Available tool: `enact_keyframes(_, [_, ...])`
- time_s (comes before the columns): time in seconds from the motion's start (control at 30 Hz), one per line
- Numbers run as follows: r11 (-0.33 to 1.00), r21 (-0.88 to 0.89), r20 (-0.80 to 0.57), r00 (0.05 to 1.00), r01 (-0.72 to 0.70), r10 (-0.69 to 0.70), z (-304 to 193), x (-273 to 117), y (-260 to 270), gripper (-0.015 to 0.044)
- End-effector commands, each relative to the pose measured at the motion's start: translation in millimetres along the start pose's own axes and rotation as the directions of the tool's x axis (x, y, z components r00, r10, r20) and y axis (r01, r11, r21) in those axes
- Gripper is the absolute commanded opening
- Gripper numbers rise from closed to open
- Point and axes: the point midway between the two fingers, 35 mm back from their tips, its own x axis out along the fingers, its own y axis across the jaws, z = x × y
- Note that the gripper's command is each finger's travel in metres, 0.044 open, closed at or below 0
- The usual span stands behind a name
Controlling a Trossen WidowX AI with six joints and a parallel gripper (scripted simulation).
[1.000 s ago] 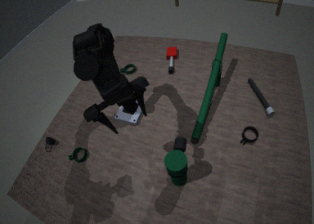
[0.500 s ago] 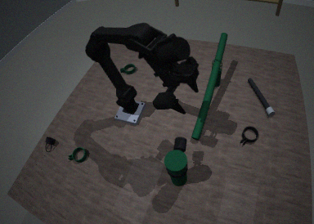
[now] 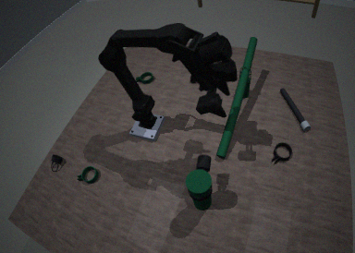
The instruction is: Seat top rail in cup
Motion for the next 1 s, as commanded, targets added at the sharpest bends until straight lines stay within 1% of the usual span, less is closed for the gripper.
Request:
enact_keyframes(0.0, [0.968,-0.25,-0.027,1.0,-0.021,0.015,-9,5,-24,0.044])
enact_keyframes(0.13, [0.858,-0.511,-0.037,0.999,-0.044,0.029,-19,6,-52,0.044])
enact_keyframes(0.27, [0.678,-0.732,-0.042,0.998,-0.063,0.047,-31,5,-78,0.044])
enact_keyframes(0.33, [0.582,-0.811,-0.04,0.998,-0.066,0.056,-38,5,-90,0.044])
enact_keyframes(0.4, [0.546,-0.835,-0.037,0.997,-0.066,0.064,-44,4,-101,0.044])
enact_keyframes(0.77, [0.228,-0.973,-0.011,0.996,-0.03,0.084,-67,-2,-136,0.044])
enact_keyframes(0.97, [-0.002,-1.0,-0.001,0.996,0.0,0.087,-74,-5,-145,0.044])
